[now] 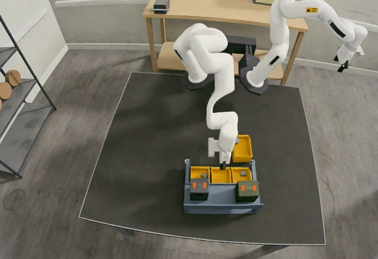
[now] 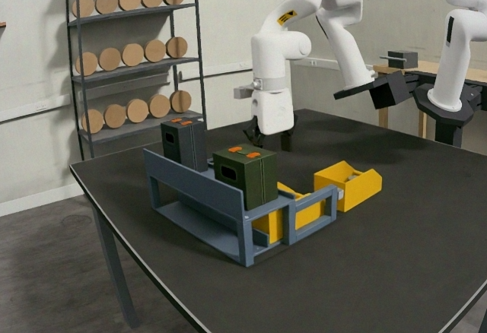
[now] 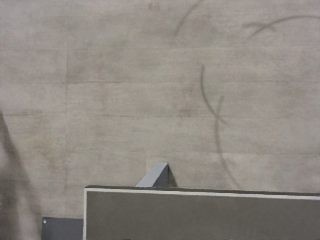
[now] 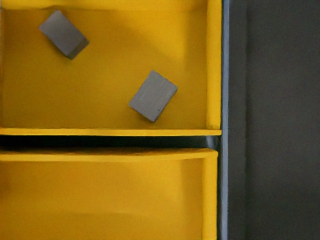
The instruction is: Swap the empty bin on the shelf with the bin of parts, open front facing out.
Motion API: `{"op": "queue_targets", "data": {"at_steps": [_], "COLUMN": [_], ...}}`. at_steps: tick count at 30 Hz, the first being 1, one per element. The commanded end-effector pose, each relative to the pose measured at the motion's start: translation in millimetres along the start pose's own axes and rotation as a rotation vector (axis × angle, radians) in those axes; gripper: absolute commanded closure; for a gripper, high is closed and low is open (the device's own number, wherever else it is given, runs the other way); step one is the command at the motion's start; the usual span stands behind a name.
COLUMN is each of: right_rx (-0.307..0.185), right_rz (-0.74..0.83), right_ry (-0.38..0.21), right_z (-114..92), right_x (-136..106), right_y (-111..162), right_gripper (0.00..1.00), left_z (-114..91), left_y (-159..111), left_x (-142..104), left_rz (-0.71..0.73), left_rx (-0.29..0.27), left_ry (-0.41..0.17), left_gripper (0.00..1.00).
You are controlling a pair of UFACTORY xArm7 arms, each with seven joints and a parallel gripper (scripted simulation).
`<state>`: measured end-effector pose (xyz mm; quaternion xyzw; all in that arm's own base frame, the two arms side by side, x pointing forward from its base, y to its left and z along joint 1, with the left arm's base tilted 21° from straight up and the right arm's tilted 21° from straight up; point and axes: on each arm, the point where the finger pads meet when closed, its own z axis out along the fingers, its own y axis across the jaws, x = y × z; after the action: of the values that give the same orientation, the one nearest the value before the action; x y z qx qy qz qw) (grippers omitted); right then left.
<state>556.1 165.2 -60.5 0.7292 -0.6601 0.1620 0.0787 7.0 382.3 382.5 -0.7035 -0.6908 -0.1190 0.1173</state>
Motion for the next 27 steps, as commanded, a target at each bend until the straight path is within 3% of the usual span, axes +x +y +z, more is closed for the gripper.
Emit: {"op": "queue_targets", "data": {"at_steps": [1, 27], "right_rx": [0.005, 0.005], "right_rz": [0.000, 0.000], "right_ry": [-0.003, -0.002], "right_z": [4, 47], "right_x": [-1, -1], "right_y": [-2, -3], "right_gripper": [0.05, 0.05], "left_z": [-2, -2], "left_y": [0, 0], "left_x": [1, 1], "left_rz": [-0.001, -0.001], "left_rx": [-0.001, -0.001], "left_ry": [0.004, 0.004], "left_gripper": [0.00, 0.00]}}
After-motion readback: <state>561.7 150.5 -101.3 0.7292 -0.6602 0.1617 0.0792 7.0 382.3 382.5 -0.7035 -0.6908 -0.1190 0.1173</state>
